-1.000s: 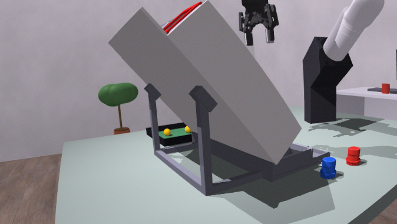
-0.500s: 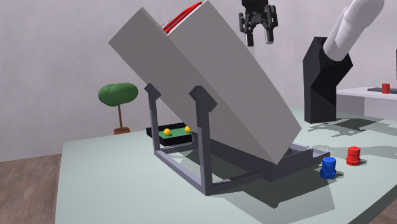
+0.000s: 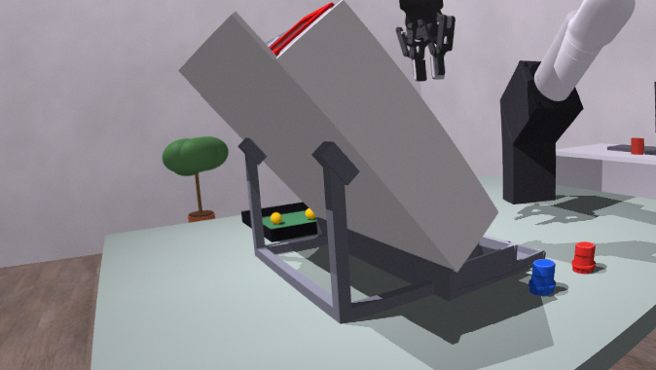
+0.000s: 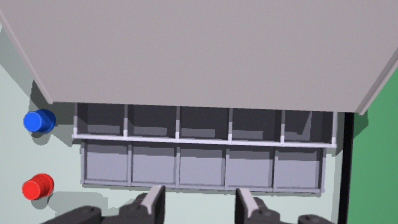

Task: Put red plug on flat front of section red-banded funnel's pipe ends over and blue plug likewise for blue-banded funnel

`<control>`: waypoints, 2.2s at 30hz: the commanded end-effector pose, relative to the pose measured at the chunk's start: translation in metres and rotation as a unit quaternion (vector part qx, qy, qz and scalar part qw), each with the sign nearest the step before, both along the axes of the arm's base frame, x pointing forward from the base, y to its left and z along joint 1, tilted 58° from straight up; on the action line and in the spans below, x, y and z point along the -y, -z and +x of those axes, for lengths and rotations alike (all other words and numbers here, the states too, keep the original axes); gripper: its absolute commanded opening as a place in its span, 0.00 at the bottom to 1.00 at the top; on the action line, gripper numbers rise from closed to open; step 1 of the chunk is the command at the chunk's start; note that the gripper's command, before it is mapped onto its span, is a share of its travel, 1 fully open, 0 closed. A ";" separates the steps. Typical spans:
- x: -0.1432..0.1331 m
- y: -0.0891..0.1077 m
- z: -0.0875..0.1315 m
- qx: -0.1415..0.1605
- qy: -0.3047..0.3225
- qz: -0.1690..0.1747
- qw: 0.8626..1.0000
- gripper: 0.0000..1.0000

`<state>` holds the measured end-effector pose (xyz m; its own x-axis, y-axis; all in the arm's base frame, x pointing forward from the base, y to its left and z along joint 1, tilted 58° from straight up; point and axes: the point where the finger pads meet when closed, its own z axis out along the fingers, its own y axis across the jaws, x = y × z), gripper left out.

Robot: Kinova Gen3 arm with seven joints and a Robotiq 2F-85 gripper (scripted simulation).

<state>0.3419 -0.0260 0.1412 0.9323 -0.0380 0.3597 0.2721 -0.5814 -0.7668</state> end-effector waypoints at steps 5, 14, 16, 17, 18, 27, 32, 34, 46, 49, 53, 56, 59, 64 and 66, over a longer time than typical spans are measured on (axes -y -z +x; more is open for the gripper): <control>0.001 0.000 0.000 0.000 0.001 0.000 1.000 0.50; 0.001 0.000 0.000 0.000 0.001 0.000 1.000 0.50; 0.001 0.000 0.000 0.000 0.001 0.000 1.000 0.50; 0.001 0.000 0.000 0.000 0.001 0.000 1.000 0.50; 0.001 0.000 0.000 0.000 0.001 0.000 1.000 0.50; 0.001 0.000 0.000 0.000 0.001 0.000 1.000 0.50; 0.001 0.000 0.000 0.000 0.001 0.000 1.000 0.50; 0.007 0.066 0.021 0.000 0.001 0.001 1.000 0.50; 0.014 0.142 0.046 0.000 0.001 0.001 1.000 0.50; 0.014 0.142 0.046 0.000 0.001 0.001 1.000 0.50; 0.019 0.190 0.061 -0.001 0.002 -0.002 1.000 0.50; 0.019 0.190 0.061 -0.001 0.002 -0.002 1.000 0.50; 0.019 0.190 0.061 -0.001 0.002 -0.002 1.000 0.50; 0.019 0.190 0.061 -0.001 0.002 -0.002 1.000 0.50; 0.019 0.190 0.061 -0.001 0.002 -0.002 1.000 0.50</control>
